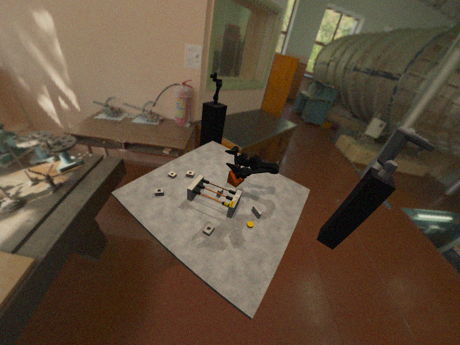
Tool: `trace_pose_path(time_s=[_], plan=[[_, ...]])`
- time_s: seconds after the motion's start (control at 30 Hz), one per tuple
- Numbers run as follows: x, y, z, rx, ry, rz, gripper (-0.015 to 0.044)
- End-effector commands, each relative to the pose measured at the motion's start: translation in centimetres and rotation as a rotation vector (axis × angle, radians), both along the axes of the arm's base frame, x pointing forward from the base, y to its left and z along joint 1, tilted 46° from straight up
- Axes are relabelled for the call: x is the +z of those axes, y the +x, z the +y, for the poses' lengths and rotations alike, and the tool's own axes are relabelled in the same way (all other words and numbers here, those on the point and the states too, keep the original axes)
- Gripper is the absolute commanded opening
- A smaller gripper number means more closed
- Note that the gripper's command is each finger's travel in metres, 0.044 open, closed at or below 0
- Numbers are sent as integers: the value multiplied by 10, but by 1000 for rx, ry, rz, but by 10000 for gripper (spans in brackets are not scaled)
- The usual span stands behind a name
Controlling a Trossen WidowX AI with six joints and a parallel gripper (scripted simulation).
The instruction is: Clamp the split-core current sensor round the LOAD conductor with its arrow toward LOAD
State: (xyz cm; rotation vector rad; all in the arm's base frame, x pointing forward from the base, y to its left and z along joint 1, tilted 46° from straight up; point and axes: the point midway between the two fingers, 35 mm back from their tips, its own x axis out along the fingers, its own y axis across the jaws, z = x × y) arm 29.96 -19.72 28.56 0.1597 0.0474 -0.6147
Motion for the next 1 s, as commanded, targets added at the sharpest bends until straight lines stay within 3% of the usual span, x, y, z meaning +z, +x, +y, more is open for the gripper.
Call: trace_pose_path(time_s=[0.0,0.27,0.57,0.77,0.97], plan=[[14,20,74,229,-69,-21,440],[37,17,194,601,-173,-93,440],[35,18,198,619,-177,-79,440],[-31,46,207,922,-125,400,440],[-68,33,215,1282,193,681,440]])
